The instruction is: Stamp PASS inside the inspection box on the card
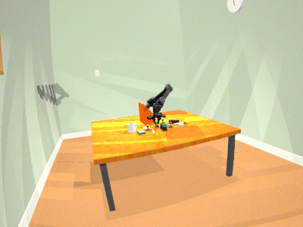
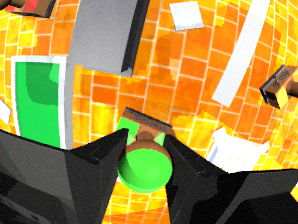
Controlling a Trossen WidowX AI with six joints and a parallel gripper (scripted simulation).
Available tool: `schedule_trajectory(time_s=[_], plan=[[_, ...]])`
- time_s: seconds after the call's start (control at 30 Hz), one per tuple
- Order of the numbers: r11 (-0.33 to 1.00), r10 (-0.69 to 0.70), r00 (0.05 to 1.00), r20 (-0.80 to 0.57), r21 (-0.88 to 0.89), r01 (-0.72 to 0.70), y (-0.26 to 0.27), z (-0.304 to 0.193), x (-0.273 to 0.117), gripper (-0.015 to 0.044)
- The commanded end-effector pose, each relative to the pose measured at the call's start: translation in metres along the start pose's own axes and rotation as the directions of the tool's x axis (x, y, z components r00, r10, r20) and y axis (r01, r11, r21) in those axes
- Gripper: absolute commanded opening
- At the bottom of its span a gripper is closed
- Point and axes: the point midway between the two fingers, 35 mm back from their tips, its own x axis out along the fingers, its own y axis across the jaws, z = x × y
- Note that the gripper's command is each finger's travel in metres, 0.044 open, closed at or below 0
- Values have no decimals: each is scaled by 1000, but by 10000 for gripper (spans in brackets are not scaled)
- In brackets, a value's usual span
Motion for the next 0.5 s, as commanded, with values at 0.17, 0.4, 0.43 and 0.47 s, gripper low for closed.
schedule_trajectory(time_s=[0.17,0.4,0.43,0.47], plan=[[1000,-3,1000,0,-4,3,0,1,-4,0],[1000,-4,1000,0,-4,4,0,1,-7,0],[1000,-4,1000,0,-4,4,-1,1,-8,0],[1000,-5,1000,0,-4,5,-1,1,-8,0]])
